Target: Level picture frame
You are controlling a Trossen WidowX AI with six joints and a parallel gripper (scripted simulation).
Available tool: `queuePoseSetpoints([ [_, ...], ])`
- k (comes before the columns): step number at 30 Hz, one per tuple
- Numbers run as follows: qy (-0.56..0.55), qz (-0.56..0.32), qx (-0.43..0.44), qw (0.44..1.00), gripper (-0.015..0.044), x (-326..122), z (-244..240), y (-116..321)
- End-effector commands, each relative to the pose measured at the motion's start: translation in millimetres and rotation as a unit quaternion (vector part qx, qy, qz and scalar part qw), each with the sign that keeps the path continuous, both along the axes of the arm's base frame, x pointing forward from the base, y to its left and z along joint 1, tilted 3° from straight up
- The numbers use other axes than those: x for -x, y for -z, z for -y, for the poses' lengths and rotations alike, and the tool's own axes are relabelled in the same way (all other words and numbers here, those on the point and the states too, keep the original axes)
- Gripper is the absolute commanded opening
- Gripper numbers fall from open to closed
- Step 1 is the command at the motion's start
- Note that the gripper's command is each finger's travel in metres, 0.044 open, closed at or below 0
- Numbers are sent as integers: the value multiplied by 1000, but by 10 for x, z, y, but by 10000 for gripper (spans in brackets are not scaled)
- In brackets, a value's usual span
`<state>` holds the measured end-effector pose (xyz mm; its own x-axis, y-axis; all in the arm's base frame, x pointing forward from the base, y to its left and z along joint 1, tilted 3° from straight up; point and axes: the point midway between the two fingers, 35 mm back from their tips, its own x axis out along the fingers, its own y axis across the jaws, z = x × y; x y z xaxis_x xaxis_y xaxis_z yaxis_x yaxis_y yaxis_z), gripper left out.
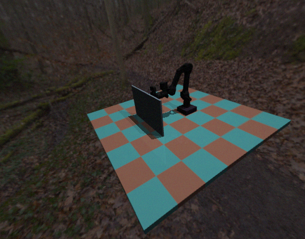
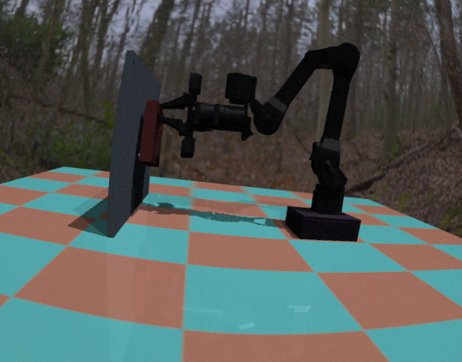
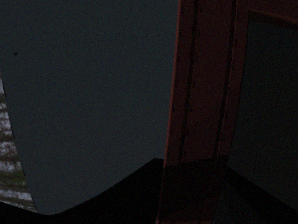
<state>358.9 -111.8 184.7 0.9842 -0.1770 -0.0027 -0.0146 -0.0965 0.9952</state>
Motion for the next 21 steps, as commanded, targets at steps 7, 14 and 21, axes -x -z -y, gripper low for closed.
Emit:
queuePoseSetpoints([
  [7,0,10,1,1000,0,-7,-5,-62],
  [14,0,10,1,1000,0,-8,-12,-64],
  [21,0,10,1,1000,0,-9,-19,-63],
])
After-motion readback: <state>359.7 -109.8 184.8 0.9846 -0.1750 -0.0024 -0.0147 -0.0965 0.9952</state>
